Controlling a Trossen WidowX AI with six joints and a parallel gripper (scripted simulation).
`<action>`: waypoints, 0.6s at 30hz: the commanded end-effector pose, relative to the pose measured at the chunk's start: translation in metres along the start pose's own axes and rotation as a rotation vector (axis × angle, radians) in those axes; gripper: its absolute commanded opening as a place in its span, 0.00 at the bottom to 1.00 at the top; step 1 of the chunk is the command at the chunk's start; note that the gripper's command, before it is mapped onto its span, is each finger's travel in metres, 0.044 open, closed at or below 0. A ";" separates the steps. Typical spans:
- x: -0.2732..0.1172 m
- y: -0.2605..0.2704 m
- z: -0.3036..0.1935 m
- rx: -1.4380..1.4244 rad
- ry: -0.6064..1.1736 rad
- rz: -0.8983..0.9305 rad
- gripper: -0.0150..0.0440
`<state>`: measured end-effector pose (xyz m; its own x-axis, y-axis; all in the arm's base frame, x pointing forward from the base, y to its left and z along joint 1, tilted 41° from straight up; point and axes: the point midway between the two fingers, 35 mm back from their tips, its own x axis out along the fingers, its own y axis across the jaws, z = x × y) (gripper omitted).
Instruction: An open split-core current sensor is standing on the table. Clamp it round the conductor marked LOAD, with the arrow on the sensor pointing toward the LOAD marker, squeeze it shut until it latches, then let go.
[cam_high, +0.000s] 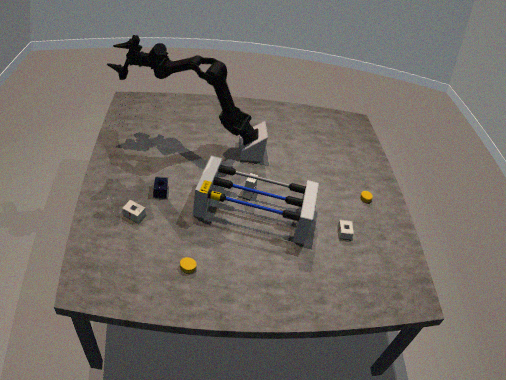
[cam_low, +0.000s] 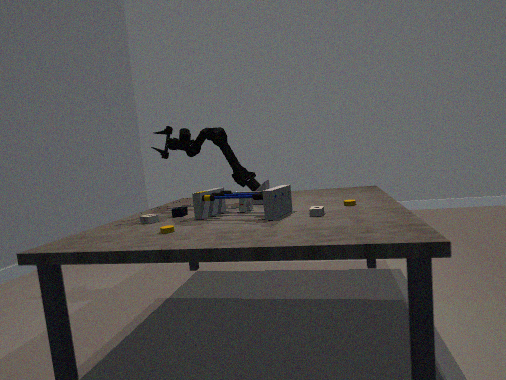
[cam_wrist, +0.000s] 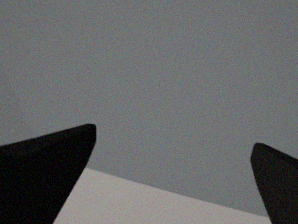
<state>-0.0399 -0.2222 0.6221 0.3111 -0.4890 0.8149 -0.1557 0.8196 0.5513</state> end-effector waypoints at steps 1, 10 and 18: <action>0.000 -0.001 -0.001 0.001 0.001 0.000 0.98; 0.012 -0.050 -0.071 0.030 0.068 -0.041 1.00; 0.002 -0.087 -0.161 -0.017 0.199 -0.130 1.00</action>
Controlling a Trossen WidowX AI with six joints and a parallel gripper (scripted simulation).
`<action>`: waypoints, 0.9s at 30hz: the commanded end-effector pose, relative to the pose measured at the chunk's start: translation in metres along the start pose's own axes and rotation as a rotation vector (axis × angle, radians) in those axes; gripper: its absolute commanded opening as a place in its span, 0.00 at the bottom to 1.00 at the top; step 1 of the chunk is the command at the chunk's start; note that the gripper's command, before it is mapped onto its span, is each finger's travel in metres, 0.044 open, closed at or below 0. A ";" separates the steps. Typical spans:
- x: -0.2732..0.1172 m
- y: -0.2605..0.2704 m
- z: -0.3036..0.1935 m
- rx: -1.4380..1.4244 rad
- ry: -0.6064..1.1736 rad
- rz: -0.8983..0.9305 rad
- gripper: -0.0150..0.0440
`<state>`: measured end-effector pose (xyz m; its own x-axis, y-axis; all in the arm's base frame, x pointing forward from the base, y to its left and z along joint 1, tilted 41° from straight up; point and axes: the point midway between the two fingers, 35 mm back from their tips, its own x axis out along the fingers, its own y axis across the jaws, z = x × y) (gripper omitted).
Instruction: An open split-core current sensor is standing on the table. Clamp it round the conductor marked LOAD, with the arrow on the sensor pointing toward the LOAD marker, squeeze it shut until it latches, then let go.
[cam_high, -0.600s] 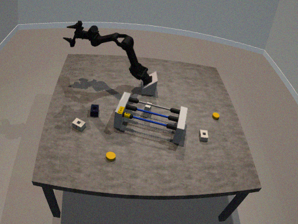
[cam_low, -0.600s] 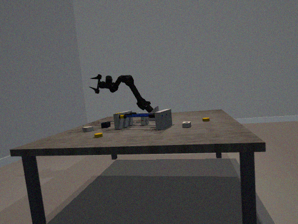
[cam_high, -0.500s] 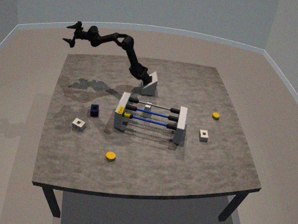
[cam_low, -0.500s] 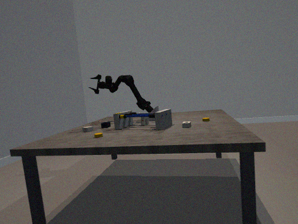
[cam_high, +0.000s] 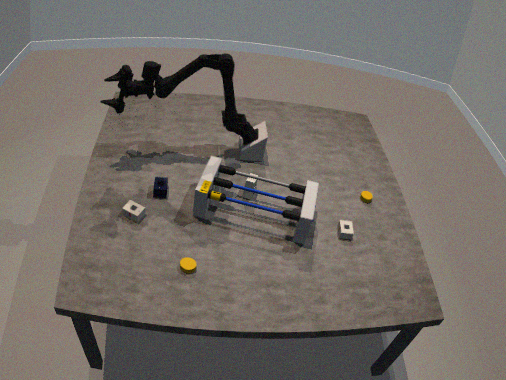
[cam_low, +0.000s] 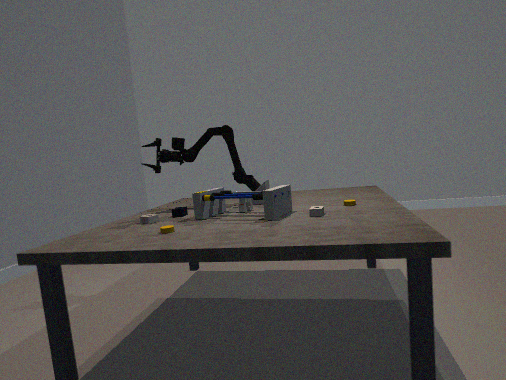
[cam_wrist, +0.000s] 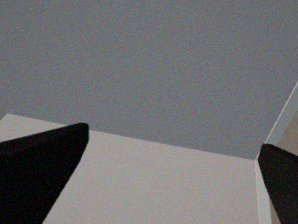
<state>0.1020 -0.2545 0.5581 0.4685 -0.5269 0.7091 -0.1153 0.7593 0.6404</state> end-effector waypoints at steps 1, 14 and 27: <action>-0.002 -0.007 -0.040 -0.033 0.065 -0.029 1.00; -0.057 -0.018 -0.220 -0.288 0.516 -0.050 1.00; -0.198 0.017 -0.353 -0.676 1.019 0.287 1.00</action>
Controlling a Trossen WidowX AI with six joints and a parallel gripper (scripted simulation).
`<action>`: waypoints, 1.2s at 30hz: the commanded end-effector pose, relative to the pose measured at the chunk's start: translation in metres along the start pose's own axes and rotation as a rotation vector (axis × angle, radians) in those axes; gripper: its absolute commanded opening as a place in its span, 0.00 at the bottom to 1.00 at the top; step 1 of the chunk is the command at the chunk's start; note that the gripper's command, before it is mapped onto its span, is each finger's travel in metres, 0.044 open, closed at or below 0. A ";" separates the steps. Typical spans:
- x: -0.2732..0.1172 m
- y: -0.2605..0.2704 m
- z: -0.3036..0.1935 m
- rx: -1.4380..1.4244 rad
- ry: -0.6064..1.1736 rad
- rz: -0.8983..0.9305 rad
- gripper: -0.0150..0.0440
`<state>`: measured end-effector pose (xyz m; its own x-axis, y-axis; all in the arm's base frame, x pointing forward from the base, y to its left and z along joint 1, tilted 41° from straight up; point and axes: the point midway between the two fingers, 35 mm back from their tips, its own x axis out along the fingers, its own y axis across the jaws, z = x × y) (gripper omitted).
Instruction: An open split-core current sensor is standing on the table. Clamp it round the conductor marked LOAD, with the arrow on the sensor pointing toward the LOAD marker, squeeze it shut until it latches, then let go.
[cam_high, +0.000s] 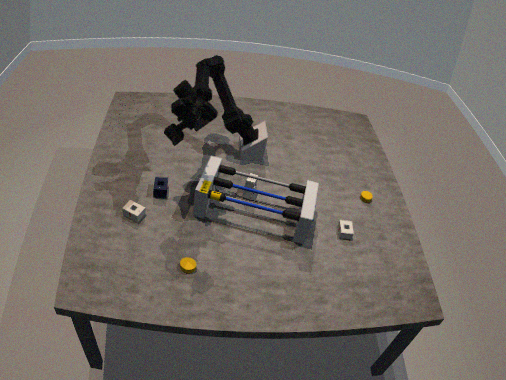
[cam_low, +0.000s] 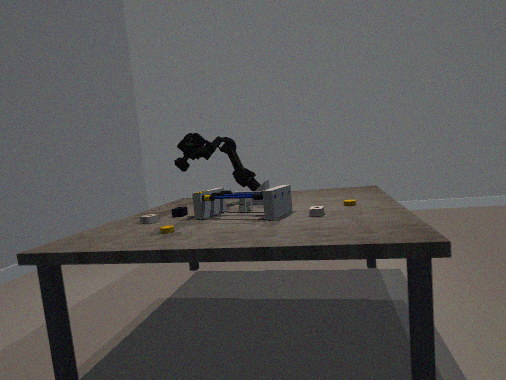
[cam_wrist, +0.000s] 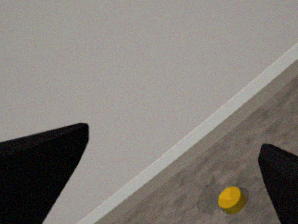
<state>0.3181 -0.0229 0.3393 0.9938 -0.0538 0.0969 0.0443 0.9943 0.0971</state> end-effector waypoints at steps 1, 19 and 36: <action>-0.005 0.021 -0.018 -0.094 0.050 0.052 1.00; -0.004 0.013 -0.127 -0.412 0.934 -0.630 1.00; -0.006 0.016 -0.122 -0.528 0.957 -0.687 1.00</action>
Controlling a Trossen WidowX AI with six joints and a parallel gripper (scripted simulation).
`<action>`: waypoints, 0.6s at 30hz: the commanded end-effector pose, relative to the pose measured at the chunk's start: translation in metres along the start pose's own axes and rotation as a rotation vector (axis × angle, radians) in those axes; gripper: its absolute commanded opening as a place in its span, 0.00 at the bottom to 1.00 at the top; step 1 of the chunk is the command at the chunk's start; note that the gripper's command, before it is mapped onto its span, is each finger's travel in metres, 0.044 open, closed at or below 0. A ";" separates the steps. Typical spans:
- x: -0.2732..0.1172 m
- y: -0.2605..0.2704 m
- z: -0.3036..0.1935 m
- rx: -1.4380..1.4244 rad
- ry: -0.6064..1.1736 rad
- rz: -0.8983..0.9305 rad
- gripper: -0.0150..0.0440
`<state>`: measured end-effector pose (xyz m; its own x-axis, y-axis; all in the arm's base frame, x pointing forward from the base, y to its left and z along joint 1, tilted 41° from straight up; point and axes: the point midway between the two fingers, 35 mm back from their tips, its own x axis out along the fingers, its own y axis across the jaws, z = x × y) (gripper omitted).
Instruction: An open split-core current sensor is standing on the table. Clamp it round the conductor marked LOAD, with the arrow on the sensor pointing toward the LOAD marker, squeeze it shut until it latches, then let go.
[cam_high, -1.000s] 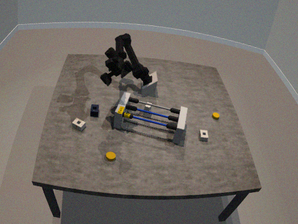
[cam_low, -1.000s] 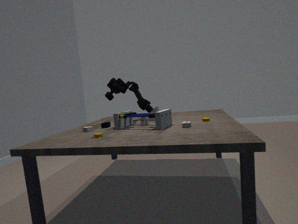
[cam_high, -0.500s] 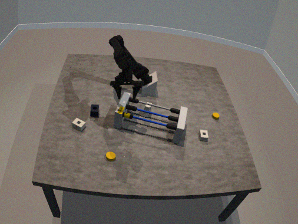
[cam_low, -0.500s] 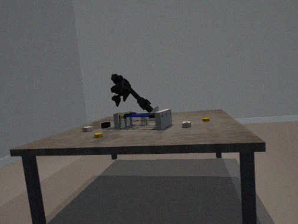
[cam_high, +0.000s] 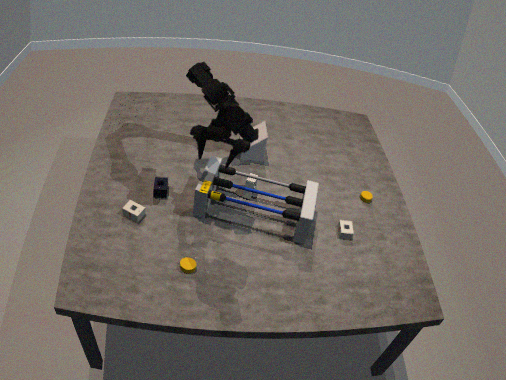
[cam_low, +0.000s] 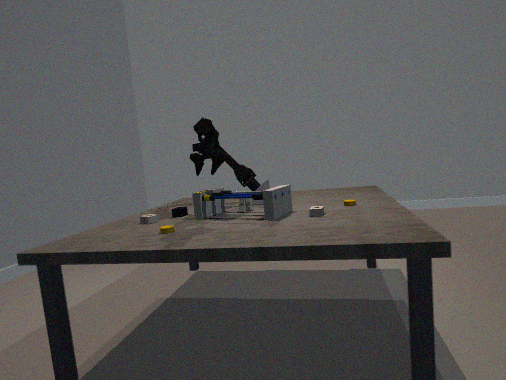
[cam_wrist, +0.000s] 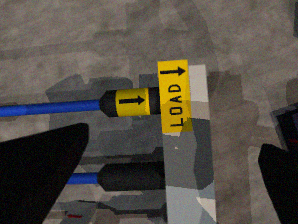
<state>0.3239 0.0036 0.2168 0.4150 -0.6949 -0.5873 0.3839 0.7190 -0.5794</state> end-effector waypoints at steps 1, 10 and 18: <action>-0.002 -0.001 0.002 0.005 -0.006 -0.003 1.00; -0.002 0.002 0.000 0.004 -0.004 -0.001 0.96; -0.001 0.072 -0.107 -0.046 0.092 0.053 0.73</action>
<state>0.2865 0.0453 0.1459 0.3861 -0.6555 -0.6490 0.3485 0.7551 -0.5553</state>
